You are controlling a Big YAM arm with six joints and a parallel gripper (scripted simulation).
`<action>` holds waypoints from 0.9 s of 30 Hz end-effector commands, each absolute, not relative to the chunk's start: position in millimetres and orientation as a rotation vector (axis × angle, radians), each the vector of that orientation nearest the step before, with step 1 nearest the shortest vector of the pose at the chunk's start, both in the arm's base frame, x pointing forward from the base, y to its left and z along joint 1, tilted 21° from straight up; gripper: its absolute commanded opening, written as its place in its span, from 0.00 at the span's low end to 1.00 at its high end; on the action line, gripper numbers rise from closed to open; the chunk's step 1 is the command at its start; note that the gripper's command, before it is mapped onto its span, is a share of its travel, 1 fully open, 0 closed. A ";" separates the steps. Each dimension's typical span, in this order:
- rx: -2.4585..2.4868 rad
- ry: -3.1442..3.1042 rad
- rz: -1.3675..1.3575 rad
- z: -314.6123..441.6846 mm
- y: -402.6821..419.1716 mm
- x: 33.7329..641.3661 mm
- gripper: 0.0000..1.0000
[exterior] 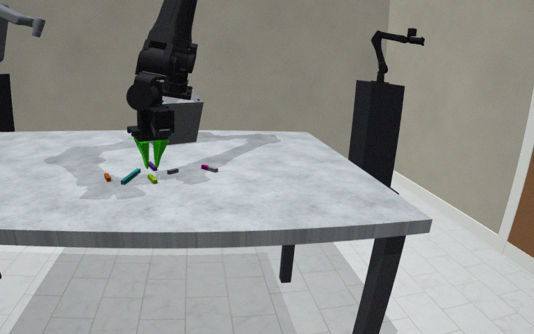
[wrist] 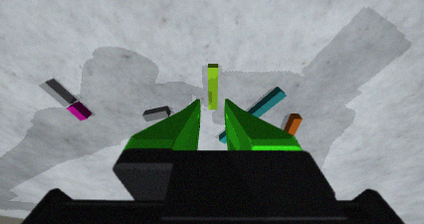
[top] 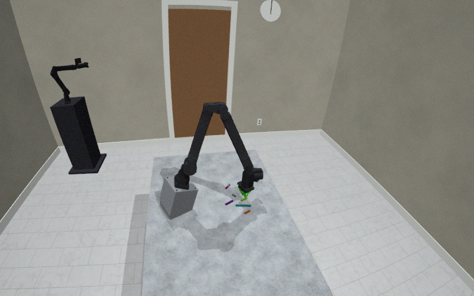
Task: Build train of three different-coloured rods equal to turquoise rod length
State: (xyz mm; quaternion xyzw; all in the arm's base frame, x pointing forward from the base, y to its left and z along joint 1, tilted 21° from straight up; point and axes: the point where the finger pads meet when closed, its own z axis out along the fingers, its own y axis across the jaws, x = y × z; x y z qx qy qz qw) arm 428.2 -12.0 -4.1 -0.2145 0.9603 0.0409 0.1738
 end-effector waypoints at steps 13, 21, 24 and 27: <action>-0.602 2.684 0.100 -6.2 -7.2 449.7 0.23; -0.599 2.675 0.095 -3.2 -7.9 451.6 0.23; -0.600 2.682 0.098 -5.0 -7.7 449.9 0.23; -0.600 2.682 0.098 -5.1 -7.7 449.9 0.23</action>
